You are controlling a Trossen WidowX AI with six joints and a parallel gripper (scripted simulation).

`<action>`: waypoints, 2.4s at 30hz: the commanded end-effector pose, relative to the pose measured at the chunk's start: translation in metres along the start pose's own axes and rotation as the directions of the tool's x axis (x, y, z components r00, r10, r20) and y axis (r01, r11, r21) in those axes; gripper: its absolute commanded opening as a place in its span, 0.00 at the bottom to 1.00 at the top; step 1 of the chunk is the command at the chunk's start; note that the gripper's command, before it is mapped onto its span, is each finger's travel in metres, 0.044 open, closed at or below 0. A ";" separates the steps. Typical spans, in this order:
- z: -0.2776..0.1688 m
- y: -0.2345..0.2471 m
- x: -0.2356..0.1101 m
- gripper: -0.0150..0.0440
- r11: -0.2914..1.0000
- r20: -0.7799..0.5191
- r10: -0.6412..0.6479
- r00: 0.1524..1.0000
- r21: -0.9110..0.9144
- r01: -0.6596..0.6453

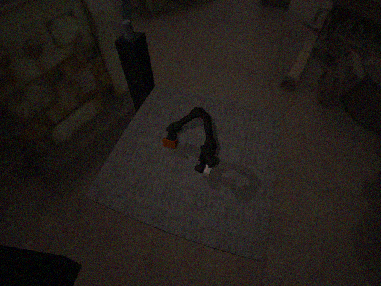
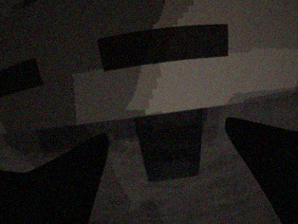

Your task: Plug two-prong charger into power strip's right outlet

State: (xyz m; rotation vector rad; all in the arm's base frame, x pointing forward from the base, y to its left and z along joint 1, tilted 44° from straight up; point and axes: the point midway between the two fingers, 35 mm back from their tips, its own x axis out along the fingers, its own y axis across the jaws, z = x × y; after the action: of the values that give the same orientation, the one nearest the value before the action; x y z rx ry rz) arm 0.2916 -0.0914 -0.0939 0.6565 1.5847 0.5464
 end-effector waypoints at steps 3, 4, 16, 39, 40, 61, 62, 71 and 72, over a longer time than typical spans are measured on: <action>-0.002 0.001 -0.001 1.00 1.000 0.007 0.000 1.000 -0.007 0.000; -0.003 0.001 -0.001 1.00 1.000 0.007 0.000 1.000 -0.007 0.000; -0.017 -0.001 0.000 1.00 1.000 0.007 -0.001 1.000 -0.006 0.001; -0.043 -0.002 0.003 1.00 1.000 0.007 -0.002 1.000 -0.006 0.002; -0.044 -0.002 0.003 1.00 1.000 0.007 -0.002 1.000 -0.006 0.002; -0.044 -0.002 -0.072 1.00 1.000 0.570 0.003 0.822 -0.003 -0.001; -0.045 -0.002 -0.074 1.00 1.000 0.581 0.002 0.814 -0.005 0.000; -0.045 -0.002 -0.074 1.00 1.000 0.581 0.002 0.814 -0.005 0.000; -0.045 -0.002 -0.074 1.00 1.000 0.581 0.002 0.814 -0.005 0.000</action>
State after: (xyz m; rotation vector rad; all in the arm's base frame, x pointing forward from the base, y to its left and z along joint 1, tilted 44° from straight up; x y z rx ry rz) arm 0.2514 -0.1423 -0.0393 0.7372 1.0082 0.3051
